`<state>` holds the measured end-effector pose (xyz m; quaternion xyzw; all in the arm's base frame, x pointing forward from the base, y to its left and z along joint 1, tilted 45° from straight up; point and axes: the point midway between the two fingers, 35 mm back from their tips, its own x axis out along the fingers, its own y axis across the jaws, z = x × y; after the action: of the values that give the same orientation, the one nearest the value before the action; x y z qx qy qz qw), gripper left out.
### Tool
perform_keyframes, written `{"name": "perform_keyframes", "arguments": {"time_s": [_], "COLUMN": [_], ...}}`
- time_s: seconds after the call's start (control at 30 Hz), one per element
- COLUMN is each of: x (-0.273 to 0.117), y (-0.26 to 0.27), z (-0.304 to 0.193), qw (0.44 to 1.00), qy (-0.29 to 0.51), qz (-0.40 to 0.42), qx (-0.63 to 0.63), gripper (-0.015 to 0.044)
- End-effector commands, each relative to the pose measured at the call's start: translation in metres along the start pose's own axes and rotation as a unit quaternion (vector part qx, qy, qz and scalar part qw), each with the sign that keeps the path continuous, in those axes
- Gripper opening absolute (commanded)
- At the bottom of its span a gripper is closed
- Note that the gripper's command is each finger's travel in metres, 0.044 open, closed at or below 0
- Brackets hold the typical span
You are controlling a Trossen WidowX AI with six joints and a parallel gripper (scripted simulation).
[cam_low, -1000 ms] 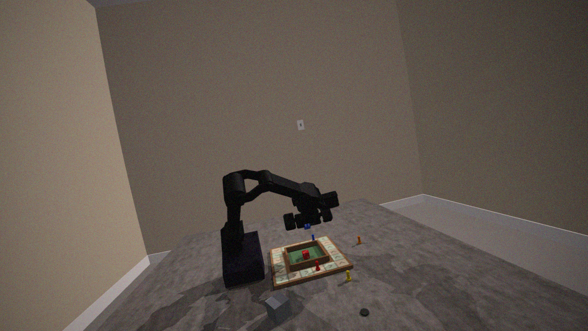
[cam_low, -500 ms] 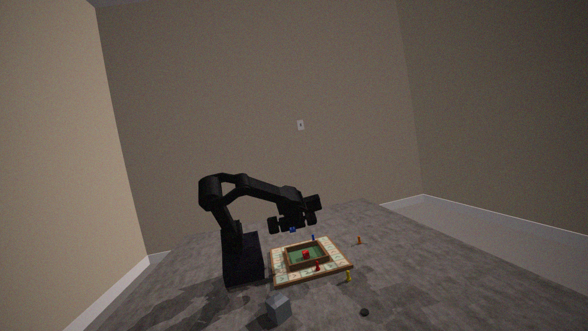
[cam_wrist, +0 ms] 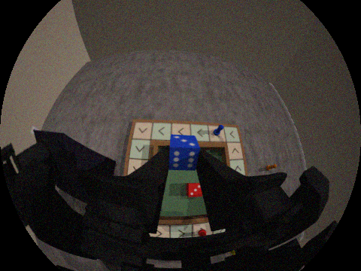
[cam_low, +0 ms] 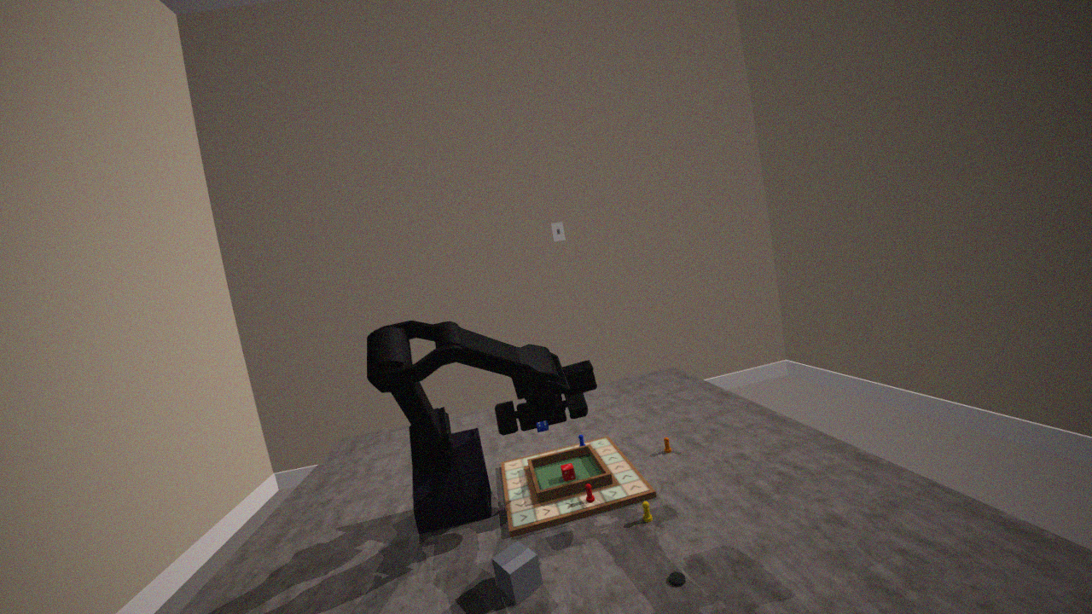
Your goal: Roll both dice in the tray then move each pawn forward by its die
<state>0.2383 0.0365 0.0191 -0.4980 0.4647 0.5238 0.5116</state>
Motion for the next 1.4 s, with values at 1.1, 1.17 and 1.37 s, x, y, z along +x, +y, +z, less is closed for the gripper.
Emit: {"name": "perform_keyframes", "arguments": {"time_s": [1.1,1.17,1.37], "x": [0.023,0.022,-0.006], "y": [-0.058,-0.058,-0.065], "z": [0.014,0.013,-0.024], "qw": [0.931,0.931,0.875], "qy": [0.365,0.365,0.351], "qz": [0.008,0.004,-0.124], "qx": [-0.002,0.008,0.310], "gripper": [0.0440,0.0414,0.0256]}}
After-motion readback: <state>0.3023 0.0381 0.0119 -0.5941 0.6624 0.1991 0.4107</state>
